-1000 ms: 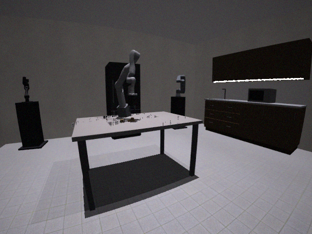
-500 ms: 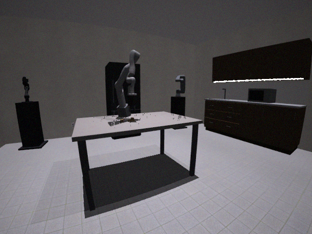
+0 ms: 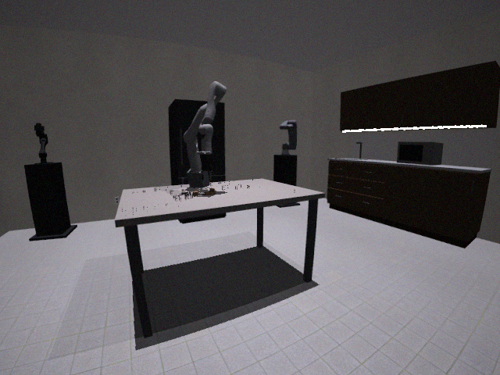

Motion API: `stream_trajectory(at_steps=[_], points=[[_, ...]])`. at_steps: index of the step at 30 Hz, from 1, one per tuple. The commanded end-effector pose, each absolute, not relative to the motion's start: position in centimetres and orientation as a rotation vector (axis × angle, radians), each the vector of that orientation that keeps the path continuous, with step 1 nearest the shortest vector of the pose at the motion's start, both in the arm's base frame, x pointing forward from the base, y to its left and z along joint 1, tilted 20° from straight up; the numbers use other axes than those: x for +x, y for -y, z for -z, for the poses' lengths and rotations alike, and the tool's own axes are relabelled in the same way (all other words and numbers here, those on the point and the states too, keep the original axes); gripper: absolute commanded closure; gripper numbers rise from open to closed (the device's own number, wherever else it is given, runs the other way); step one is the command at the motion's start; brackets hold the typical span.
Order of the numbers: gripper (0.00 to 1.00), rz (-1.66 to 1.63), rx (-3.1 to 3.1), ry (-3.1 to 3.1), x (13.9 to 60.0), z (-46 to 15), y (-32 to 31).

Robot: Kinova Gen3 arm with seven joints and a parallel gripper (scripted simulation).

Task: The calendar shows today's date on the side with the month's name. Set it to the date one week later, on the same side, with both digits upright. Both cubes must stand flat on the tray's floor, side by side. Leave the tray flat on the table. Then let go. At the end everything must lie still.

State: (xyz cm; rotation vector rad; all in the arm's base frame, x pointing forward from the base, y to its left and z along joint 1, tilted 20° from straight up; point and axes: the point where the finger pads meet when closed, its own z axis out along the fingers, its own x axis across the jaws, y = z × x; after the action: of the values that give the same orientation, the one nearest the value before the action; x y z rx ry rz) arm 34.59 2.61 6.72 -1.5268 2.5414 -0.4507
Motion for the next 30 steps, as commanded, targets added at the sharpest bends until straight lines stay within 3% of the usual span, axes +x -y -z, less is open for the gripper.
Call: stream_trajectory(at_steps=[1,17,29,30], points=[[0.0,0.448,-1.334,-2.637,34.8,-6.8,-0.6],[0.0,0.334,-0.332,-2.842,35.2,-7.1,4.9],[0.0,0.314,-0.18,-2.842,35.3,-7.2,5.7],[0.13,0.314,-0.18,-2.842,35.3,-7.2,5.7]])
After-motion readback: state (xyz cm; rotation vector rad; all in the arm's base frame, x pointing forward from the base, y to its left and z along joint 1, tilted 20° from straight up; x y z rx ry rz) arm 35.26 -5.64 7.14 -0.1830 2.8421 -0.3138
